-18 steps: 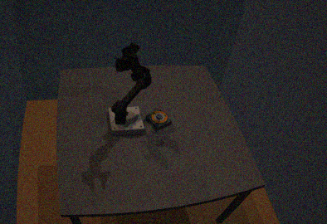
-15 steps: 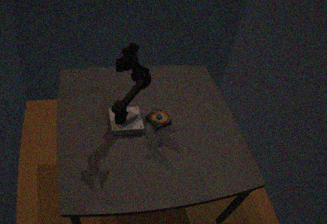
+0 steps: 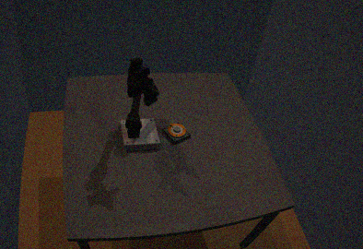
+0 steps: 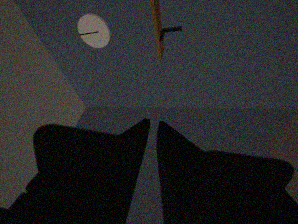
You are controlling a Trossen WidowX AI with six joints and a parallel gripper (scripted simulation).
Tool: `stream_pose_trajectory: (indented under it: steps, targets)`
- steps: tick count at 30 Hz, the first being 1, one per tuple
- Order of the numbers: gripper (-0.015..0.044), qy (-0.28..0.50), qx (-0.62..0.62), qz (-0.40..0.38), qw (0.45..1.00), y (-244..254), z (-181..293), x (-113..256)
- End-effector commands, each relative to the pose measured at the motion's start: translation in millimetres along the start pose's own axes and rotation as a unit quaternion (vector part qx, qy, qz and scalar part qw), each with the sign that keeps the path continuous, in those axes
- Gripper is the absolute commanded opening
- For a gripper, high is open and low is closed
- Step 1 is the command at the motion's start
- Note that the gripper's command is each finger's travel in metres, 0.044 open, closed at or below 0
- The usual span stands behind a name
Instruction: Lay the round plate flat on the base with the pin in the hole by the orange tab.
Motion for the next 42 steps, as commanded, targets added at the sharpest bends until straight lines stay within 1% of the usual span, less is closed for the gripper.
stream_pose_trajectory:
  steps: [1, 6, 9, 14, 16, 19, 22, 24, 26, 30, 32, 34, 38, 39, 40, 42]
  targets:
    - [0.0000, 0.034, 0.011, 0.049, 0.998, -19.2, -2.5, -21.2]
    - [0.0000, 0.116, 0.053, 0.132, 0.983, -55.3, 11.6, -53.4]
    - [0.0000, 0.144, 0.071, 0.157, 0.974, -67.0, 19.4, -61.6]
    - [0.0000, 0.252, 0.148, 0.232, 0.928, -107.5, 55.5, -80.4]
    - [0.0000, 0.267, 0.160, 0.240, 0.919, -112.7, 60.9, -81.6]
    - [0.0000, 0.334, 0.212, 0.272, 0.877, -135.1, 86.1, -83.8]
    - [0.0000, 0.409, 0.273, 0.296, 0.819, -158.1, 114.7, -79.8]
    - [0.0000, 0.425, 0.284, 0.299, 0.806, -162.3, 121.1, -77.6]
    - [0.0000, 0.470, 0.313, 0.305, 0.767, -173.6, 138.7, -70.0]
    - [0.0000, 0.564, 0.382, 0.306, 0.665, -196.5, 174.5, -46.5]
    - [0.0000, 0.579, 0.397, 0.304, 0.644, -200.8, 180.1, -42.1]
    - [0.0000, 0.619, 0.438, 0.296, 0.581, -212.4, 194.8, -28.5]
    - [0.0000, 0.695, 0.520, 0.258, 0.424, -235.1, 221.7, 7.2]
    - [0.0000, 0.698, 0.523, 0.256, 0.417, -235.8, 222.5, 8.7]
    - [0.0000, 0.705, 0.531, 0.250, 0.398, -238.1, 225.0, 13.2]
    - [0.0000, 0.730, 0.559, 0.225, 0.323, -246.3, 233.4, 30.7]
Point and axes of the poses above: the point midway between the two fingers, 35 mm back from their tips, its own x axis back along the fingers, its own y axis across the jaws, z = x × y, the point moved 9 cm from there along x, back along the fingers, and after that the axes turned 11 degrees about x, right-handed, at the moved point
